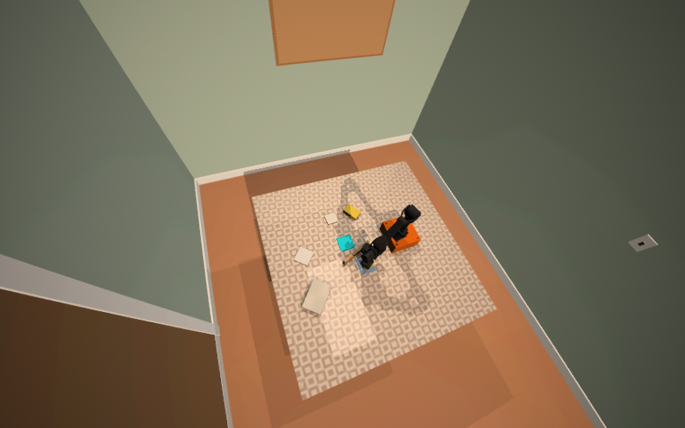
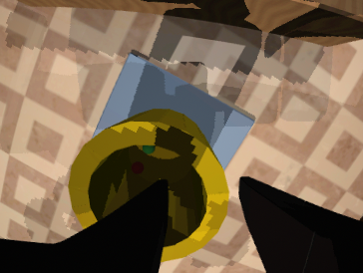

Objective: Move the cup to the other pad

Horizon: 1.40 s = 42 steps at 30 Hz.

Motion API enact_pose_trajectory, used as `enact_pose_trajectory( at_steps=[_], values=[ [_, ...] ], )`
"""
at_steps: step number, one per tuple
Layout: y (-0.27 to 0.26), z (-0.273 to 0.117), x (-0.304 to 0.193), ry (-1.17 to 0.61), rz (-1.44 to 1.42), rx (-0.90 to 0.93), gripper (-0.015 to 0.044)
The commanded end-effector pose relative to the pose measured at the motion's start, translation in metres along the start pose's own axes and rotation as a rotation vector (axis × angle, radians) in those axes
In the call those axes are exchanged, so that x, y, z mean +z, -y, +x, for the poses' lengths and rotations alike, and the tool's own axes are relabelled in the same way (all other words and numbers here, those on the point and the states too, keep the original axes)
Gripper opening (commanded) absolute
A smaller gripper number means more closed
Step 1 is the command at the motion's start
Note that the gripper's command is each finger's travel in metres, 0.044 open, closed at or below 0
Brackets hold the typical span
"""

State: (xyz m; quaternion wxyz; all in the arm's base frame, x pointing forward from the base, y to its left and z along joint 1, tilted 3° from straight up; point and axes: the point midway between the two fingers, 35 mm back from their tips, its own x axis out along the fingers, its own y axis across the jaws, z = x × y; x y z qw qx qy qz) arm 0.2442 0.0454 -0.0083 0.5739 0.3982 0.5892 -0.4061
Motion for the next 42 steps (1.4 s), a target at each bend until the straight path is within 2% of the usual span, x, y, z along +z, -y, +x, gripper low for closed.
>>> enact_pose_trajectory(
  at_steps=[1,20,42],
  values=[
    [0.003,0.009,-0.001,-0.005,0.005,-0.007,0.0167],
    [0.005,0.029,-0.001,-0.005,0.005,-0.007,0.0167],
    [0.004,0.027,0.0,-0.001,0.0,-0.004,0.002]
  ],
)
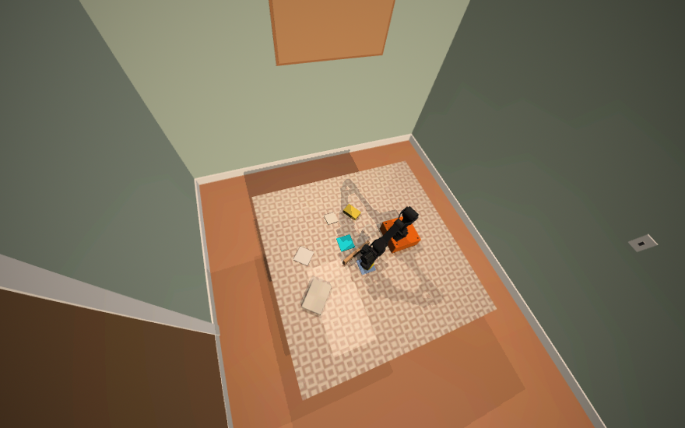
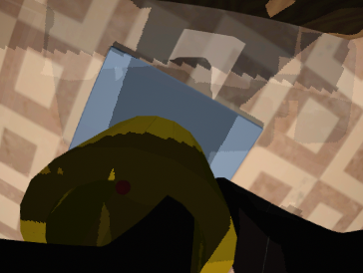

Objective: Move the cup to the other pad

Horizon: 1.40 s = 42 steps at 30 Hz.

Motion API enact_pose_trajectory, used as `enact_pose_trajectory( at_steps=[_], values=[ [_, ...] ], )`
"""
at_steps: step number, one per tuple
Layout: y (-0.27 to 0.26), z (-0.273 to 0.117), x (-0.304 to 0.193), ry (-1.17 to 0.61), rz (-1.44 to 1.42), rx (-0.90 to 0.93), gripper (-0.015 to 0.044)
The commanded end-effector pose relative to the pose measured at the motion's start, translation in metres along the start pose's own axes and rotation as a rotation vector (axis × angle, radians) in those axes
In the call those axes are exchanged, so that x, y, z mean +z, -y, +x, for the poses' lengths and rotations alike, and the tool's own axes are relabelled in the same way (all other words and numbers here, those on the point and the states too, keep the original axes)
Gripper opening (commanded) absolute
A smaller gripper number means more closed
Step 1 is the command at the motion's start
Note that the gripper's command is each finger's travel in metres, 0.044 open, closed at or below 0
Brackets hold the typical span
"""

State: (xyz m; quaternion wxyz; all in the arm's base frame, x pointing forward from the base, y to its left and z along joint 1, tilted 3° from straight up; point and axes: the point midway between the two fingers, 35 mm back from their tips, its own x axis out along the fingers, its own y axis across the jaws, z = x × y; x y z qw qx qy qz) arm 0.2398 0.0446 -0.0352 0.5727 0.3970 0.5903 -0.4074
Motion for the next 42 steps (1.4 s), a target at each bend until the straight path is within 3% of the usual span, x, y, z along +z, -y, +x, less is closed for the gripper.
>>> enact_pose_trajectory(
  at_steps=[1,8,26,42],
  values=[
    [0.0,0.0,0.0,0.0,0.0,0.001,0.0013],
    [-0.002,-0.01,0.0,0.0,0.001,0.001,0.0],
    [-0.002,-0.08,0.001,-0.004,0.004,-0.001,0.0],
    [-0.002,-0.078,0.002,-0.001,0.007,-0.002,0.0]
  ],
)
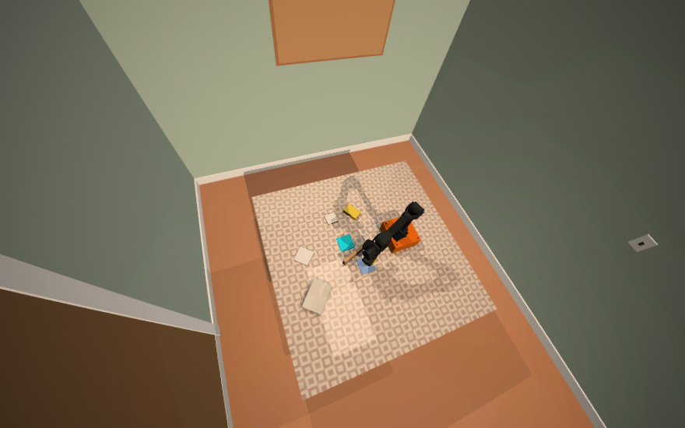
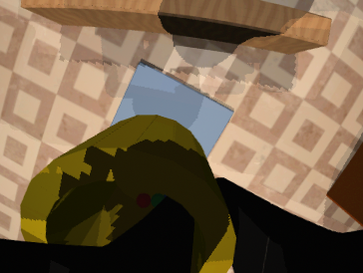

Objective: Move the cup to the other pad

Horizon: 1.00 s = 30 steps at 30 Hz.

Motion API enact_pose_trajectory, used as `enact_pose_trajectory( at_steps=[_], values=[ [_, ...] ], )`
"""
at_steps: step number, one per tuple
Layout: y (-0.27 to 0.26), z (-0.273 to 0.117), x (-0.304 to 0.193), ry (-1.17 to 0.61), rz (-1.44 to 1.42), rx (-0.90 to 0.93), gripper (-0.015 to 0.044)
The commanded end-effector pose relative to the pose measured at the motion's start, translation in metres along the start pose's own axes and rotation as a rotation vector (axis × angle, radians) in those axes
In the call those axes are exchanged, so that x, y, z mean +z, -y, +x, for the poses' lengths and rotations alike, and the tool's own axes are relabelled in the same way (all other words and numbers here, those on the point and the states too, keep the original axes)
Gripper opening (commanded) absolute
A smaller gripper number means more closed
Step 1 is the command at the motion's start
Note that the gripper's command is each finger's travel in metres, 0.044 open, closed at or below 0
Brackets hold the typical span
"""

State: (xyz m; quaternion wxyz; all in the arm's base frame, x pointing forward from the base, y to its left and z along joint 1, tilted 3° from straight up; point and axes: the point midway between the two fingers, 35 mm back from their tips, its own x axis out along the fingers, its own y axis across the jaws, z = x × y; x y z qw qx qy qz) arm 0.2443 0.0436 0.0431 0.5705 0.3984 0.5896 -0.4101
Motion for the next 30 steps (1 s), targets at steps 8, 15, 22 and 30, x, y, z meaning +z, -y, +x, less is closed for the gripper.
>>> enact_pose_trajectory(
  at_steps=[8,15,22,30],
  values=[
    [0.0,0.0,0.003,0.0,0.0,0.001,0.0],
    [0.002,0.0,0.015,0.0,-0.001,0.001,0.0],
    [0.004,0.0,0.028,0.0,-0.002,0.001,0.0],
    [0.007,-0.001,0.042,0.001,-0.002,0.001,0.0]
  ],
)
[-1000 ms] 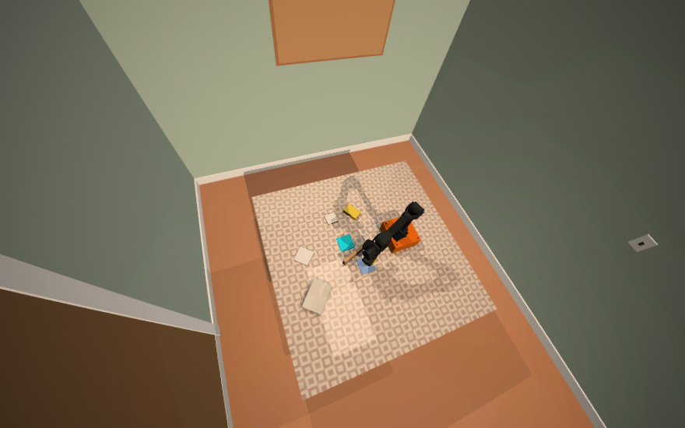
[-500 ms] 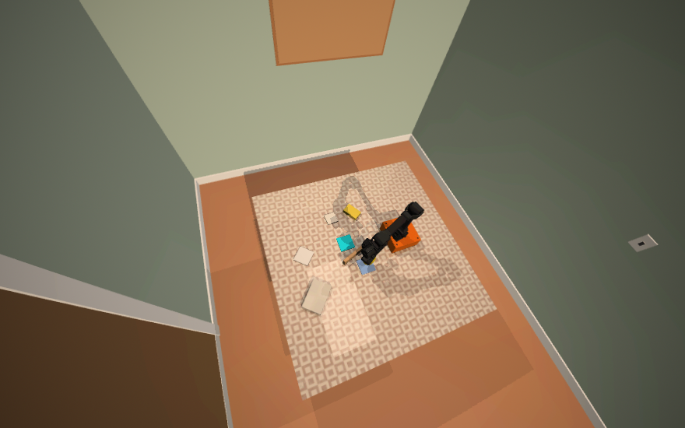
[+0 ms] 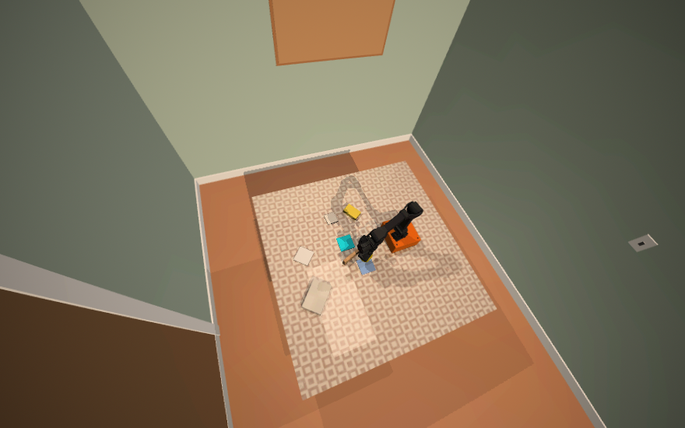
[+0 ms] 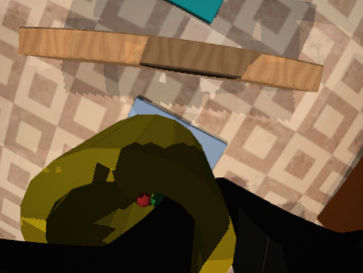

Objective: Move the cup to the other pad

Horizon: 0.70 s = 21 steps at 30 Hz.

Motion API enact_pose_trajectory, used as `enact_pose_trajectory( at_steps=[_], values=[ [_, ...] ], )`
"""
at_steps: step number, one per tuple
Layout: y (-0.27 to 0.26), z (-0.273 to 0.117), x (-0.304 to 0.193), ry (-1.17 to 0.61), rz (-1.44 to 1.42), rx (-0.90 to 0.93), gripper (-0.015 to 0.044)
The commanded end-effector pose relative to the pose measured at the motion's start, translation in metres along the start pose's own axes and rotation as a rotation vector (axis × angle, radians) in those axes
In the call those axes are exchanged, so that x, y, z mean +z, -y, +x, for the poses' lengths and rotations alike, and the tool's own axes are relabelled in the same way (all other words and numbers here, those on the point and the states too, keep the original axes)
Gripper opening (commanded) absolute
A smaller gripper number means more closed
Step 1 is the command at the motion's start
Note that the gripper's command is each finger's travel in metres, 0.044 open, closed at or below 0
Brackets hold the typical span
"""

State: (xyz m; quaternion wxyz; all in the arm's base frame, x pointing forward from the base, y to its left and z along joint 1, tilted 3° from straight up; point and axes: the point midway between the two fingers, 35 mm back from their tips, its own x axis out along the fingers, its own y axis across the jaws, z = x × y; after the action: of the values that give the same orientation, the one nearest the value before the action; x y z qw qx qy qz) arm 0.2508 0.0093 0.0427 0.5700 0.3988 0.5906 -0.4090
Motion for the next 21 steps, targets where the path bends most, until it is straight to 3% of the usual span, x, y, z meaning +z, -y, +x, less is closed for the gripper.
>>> enact_pose_trajectory(
  at_steps=[1,21],
  values=[
    [0.001,-0.001,0.01,0.004,-0.001,0.0,0.0],
    [0.008,-0.002,0.048,0.007,-0.001,0.0,0.0]
  ],
)
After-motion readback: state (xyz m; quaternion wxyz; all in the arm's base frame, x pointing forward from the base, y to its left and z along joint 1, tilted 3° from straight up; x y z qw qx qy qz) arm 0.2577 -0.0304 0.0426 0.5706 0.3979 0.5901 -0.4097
